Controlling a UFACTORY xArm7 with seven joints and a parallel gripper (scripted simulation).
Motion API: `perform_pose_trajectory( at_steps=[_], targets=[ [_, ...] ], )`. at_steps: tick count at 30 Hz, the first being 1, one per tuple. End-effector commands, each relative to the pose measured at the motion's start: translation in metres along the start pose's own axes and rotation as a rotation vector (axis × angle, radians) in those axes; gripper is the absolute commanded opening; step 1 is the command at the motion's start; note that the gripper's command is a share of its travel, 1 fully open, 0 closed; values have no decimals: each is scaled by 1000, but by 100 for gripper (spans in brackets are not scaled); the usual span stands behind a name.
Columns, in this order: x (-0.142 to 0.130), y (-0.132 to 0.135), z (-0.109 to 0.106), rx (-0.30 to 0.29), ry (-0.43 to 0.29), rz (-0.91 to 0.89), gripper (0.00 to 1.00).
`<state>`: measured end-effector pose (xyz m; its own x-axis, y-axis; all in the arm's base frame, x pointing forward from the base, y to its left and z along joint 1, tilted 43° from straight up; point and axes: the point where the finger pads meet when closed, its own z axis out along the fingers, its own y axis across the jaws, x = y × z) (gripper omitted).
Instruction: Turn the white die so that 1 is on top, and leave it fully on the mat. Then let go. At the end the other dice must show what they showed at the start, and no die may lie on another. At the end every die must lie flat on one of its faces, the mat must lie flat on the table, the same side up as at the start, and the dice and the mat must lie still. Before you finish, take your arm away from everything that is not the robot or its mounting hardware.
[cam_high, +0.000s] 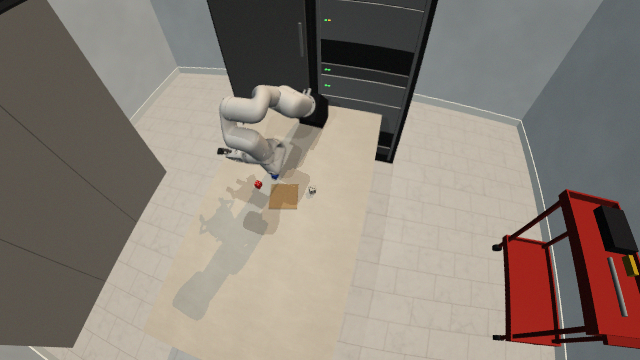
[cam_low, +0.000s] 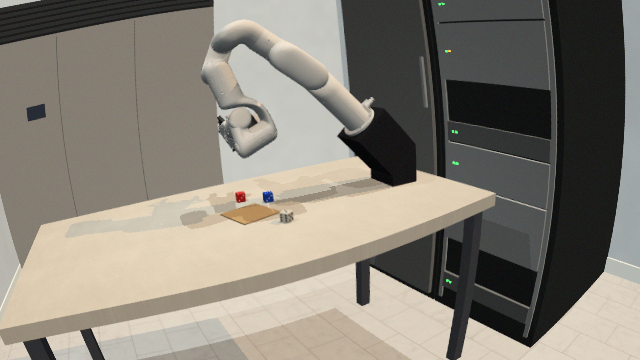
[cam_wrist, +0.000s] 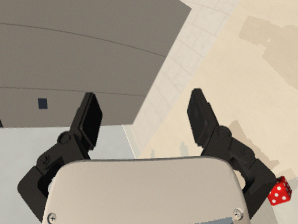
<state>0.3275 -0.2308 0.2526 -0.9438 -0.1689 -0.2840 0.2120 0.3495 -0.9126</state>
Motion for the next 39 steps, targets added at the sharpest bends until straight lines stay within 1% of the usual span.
perform_pose_trajectory(
  at_steps=[1, 9, 10, 20, 21, 32, 33, 39],
  targets=[
    [13, -4, 0, -43, 44, 48, 100],
    [13, -4, 0, -43, 44, 48, 100],
    [26, -5, -1, -101, 85, 104, 100],
    [26, -5, -1, -101, 85, 104, 100],
    [38, -1, -3, -174, 122, 169, 100],
    [38, -1, -3, -174, 122, 169, 100],
    [47, 6, -7, -260, 152, 242, 100],
    [47, 6, -7, -260, 152, 242, 100]
  ],
)
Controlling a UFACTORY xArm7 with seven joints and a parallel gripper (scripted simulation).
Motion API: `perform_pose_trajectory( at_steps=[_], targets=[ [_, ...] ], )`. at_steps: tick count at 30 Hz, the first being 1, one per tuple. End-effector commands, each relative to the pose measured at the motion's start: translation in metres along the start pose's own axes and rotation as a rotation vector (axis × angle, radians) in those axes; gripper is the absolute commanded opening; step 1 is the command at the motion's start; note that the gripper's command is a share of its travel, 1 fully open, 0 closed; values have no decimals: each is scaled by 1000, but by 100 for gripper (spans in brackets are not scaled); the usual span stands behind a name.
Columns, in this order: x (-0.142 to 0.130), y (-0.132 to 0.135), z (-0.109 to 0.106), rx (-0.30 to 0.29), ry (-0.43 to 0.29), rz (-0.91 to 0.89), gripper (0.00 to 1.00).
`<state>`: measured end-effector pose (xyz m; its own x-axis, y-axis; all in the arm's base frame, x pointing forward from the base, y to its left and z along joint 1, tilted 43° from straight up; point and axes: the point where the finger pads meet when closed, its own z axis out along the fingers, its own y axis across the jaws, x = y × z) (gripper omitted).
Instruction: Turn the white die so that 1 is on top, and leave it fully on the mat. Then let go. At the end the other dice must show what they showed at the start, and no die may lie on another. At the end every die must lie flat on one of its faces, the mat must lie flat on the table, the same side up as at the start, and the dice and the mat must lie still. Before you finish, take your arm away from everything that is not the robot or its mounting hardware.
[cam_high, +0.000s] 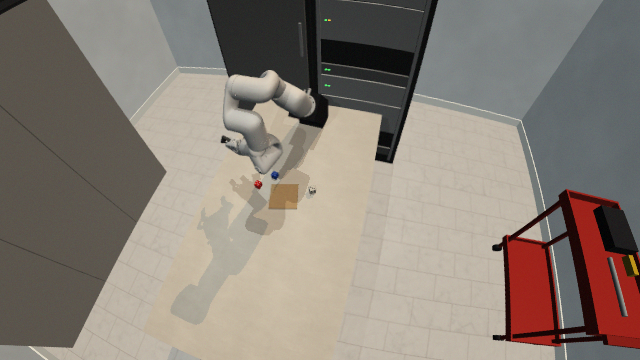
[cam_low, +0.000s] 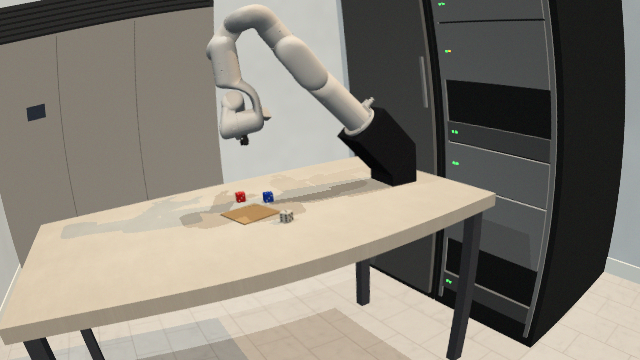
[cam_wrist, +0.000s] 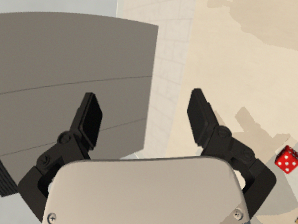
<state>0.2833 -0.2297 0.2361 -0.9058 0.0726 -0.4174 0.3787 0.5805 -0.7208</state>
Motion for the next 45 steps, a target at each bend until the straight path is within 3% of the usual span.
perform_pose_trajectory(
  at_steps=[1, 8, 9, 13, 26, 27, 42, 43, 45],
  targets=[
    [1, 0, 0, -9, 5, 4, 100],
    [1, 0, 0, -9, 5, 4, 100],
    [11, 10, -3, -109, 29, 77, 100],
    [18, 23, -7, -215, 45, 149, 100],
    [18, 23, -7, -219, 46, 152, 100],
    [21, 40, -14, -335, 54, 226, 100],
    [21, 40, -14, -335, 54, 226, 100],
    [21, 57, -24, -453, 56, 298, 100],
    [21, 63, -28, -492, 55, 322, 100]
  ],
)
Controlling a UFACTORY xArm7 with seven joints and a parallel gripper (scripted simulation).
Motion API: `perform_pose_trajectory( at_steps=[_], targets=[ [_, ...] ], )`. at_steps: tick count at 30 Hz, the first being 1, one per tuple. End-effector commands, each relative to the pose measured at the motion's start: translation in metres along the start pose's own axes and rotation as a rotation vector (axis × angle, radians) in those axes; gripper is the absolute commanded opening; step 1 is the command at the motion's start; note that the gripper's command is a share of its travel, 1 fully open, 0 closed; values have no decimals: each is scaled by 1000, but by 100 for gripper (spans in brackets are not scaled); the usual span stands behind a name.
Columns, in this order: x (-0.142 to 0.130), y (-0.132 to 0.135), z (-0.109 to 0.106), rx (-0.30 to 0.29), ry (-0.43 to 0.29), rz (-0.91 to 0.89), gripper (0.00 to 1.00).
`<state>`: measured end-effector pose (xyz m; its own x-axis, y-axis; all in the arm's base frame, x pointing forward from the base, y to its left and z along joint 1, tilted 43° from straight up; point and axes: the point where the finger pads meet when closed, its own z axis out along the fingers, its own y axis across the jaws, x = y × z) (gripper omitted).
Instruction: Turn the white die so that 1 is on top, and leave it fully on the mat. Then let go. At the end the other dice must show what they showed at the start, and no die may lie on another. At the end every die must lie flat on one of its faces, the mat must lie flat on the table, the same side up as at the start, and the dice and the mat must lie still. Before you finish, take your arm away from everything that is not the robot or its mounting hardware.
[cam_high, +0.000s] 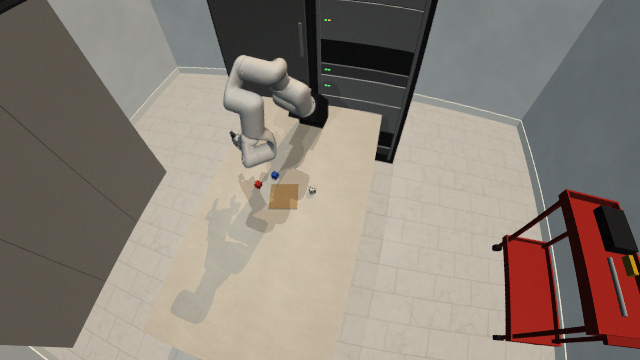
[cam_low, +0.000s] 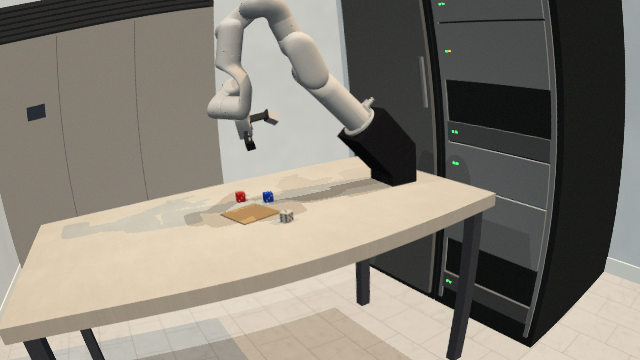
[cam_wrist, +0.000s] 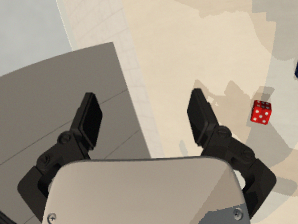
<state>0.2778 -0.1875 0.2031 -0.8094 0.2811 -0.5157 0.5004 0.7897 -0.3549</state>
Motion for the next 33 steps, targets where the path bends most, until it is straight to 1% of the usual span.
perform_pose_trajectory(
  at_steps=[1, 2, 3, 17, 18, 31, 32, 33],
  targets=[
    [4, 23, -5, -150, 4, 87, 100],
    [5, 29, -7, -185, 3, 106, 100],
    [5, 32, -8, -203, 3, 116, 100],
    [5, 32, -8, -203, 3, 116, 100],
    [4, 51, -14, -313, -1, 176, 100],
    [4, 51, -14, -313, -1, 176, 100],
    [2, 68, -23, -413, -6, 230, 100],
    [2, 68, -23, -413, -6, 230, 100]
  ],
)
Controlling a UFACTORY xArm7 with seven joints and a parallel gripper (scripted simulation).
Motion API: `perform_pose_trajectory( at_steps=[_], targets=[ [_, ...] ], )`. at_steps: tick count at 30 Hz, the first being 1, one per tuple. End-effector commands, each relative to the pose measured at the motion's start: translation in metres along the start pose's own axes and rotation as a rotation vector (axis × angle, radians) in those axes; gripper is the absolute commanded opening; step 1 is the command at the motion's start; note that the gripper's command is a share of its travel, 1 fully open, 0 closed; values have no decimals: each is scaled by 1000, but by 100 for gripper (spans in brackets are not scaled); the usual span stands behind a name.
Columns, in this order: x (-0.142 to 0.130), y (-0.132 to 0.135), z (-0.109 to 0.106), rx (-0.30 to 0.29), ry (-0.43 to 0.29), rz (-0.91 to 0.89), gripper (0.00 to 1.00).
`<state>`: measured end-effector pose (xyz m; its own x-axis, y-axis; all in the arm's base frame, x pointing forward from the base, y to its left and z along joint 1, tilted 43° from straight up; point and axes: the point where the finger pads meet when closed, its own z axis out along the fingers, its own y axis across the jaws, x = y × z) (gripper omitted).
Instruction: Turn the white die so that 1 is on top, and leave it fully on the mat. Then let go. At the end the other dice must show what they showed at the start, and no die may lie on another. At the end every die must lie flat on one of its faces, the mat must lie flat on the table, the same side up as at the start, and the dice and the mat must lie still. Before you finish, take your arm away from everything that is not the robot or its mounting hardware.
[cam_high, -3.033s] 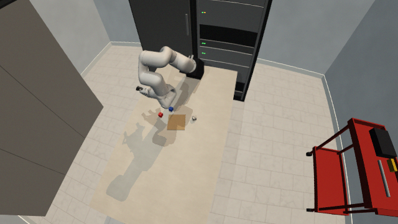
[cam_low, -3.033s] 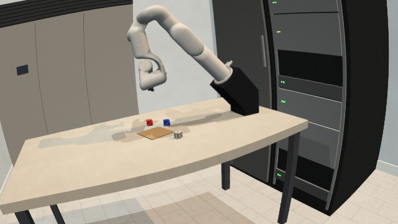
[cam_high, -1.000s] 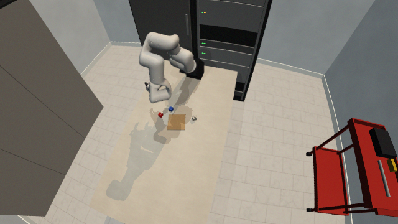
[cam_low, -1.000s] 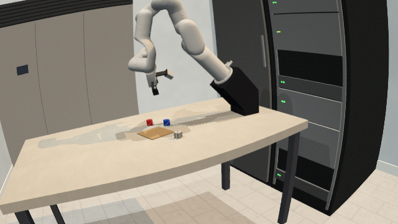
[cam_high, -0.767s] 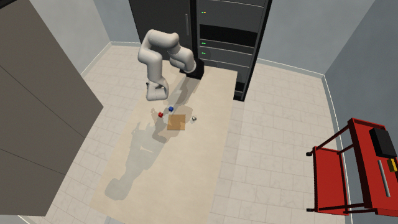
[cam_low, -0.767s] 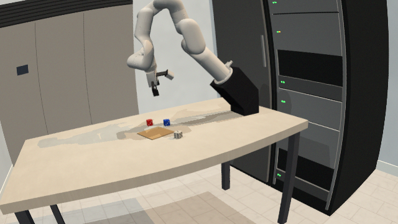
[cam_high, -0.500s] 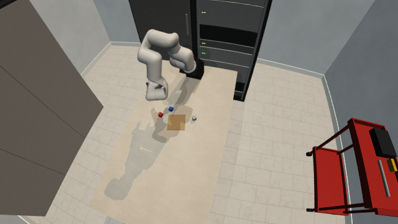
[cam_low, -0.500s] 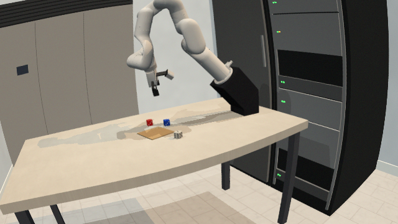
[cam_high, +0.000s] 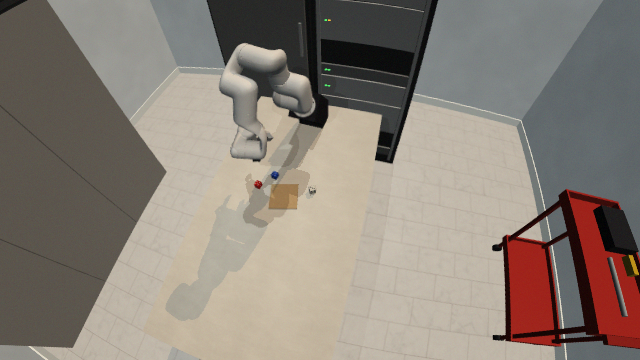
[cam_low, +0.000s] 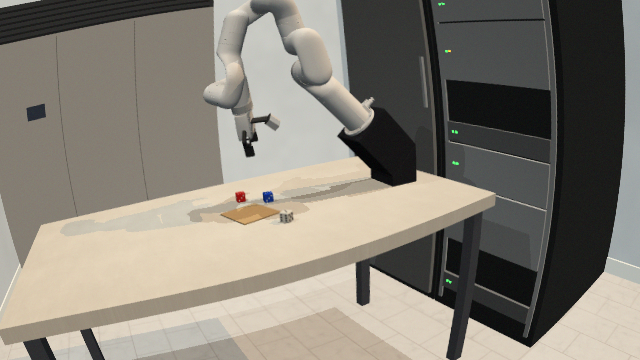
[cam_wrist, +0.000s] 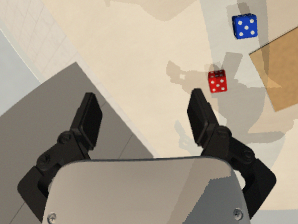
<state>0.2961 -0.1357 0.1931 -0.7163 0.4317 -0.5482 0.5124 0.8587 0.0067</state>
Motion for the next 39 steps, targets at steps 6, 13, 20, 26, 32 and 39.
perform_pose_trajectory(
  at_steps=[6, 13, 20, 26, 32, 39],
  targets=[
    [0, 17, -3, -90, -5, 48, 100],
    [0, 34, -6, -177, -10, 94, 100],
    [0, 34, -6, -177, -10, 94, 100],
    [-5, 73, -19, -376, -25, 202, 100],
    [-6, 77, -21, -399, -27, 214, 100],
    [-6, 77, -21, -399, -27, 214, 100]
  ],
)
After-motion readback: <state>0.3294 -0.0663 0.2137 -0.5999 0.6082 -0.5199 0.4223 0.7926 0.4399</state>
